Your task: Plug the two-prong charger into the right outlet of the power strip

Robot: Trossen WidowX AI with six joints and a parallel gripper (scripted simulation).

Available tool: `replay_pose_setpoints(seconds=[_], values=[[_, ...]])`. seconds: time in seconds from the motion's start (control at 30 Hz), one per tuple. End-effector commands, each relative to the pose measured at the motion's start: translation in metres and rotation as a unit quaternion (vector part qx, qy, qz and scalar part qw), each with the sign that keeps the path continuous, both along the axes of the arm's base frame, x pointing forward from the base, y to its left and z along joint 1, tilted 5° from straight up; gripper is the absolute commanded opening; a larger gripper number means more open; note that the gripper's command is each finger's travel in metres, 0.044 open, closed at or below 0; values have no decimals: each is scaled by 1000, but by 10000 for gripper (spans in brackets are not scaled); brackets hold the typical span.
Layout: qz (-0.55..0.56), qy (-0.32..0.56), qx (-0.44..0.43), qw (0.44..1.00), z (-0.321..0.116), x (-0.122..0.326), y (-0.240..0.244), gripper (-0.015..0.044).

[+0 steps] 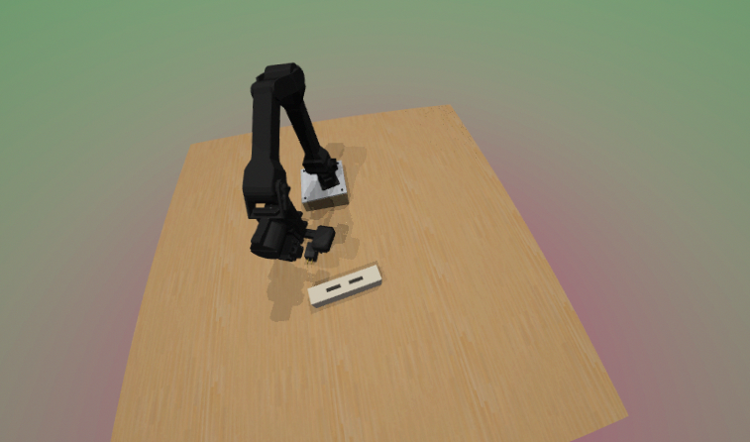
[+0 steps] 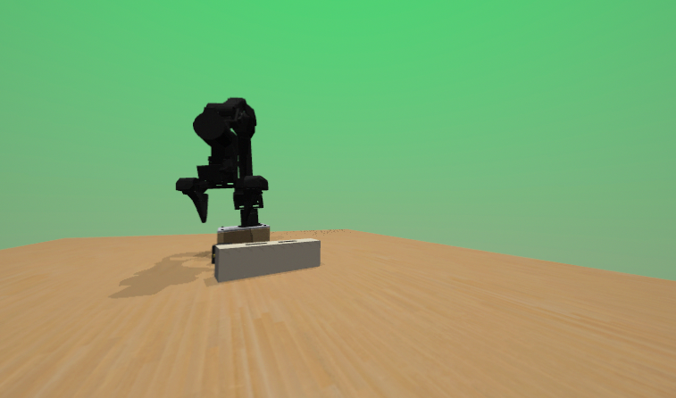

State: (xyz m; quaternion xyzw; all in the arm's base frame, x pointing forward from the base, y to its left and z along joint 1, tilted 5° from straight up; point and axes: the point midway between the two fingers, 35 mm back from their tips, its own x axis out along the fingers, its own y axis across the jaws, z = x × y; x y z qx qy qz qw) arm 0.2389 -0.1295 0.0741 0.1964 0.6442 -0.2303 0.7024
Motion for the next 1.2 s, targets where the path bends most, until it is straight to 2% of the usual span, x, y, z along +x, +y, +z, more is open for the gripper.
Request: replay_pose_setpoints(seconds=[0.0, 1.17], values=[[42, 53, 5, 998, -19, -20, 1, 440], [56, 69, 8, 996, -62, -21, -2, 440]])
